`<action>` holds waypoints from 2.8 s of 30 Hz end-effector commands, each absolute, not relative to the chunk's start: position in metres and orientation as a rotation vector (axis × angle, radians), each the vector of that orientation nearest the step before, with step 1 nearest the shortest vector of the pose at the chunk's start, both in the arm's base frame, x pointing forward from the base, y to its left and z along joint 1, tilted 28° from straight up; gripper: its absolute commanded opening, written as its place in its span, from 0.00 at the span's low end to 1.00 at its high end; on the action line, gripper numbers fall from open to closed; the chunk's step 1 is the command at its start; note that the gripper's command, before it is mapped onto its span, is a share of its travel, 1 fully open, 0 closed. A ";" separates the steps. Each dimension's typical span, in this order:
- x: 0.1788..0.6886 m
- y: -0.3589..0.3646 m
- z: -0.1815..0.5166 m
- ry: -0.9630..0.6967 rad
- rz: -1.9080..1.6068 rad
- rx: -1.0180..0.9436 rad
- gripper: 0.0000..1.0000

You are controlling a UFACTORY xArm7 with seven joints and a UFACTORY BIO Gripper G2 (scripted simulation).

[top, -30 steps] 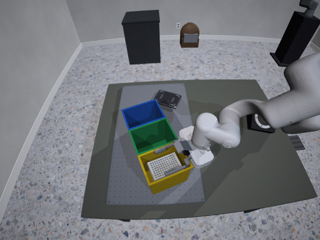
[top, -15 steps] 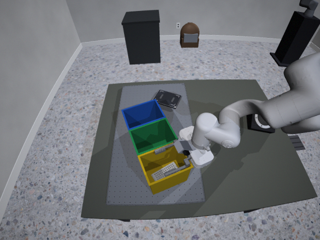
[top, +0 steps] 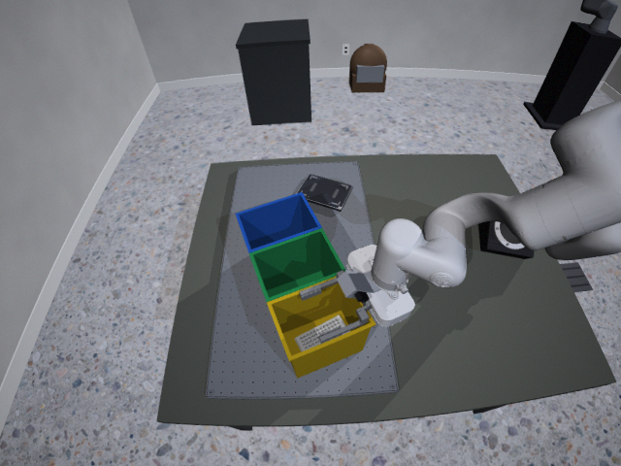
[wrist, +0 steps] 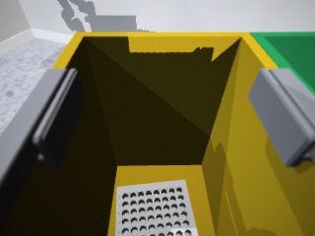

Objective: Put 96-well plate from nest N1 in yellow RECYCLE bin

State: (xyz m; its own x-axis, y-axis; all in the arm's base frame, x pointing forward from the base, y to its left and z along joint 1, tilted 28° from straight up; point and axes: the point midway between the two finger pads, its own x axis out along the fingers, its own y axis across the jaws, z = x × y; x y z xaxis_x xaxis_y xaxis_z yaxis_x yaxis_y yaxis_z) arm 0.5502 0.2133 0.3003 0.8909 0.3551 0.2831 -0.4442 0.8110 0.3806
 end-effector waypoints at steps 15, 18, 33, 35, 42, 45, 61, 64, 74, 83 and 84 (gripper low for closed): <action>0.549 0.202 0.321 -0.207 0.429 0.454 0.18; 0.549 0.200 0.326 -0.207 0.429 0.454 0.18; 0.548 0.197 0.331 -0.207 0.429 0.454 0.18; 0.546 0.187 0.329 -0.192 0.363 0.460 0.18; 0.543 0.163 0.323 -0.152 0.200 0.473 0.18; 0.540 0.149 0.319 -0.128 0.102 0.479 0.18; 0.530 0.082 0.303 -0.122 0.078 0.480 0.18; 0.527 0.067 0.299 -0.122 0.078 0.480 0.18; 0.521 0.029 0.290 -0.122 0.078 0.480 0.18; 0.514 -0.014 0.279 -0.122 0.078 0.479 0.18; 0.514 -0.019 0.278 -0.122 0.078 0.479 0.18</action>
State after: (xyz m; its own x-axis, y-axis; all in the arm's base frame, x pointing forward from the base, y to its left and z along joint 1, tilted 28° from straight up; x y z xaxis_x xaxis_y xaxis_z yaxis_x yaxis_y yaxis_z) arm 0.5159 0.0018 0.2808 0.9903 0.0466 0.1313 -0.1020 0.8843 0.4556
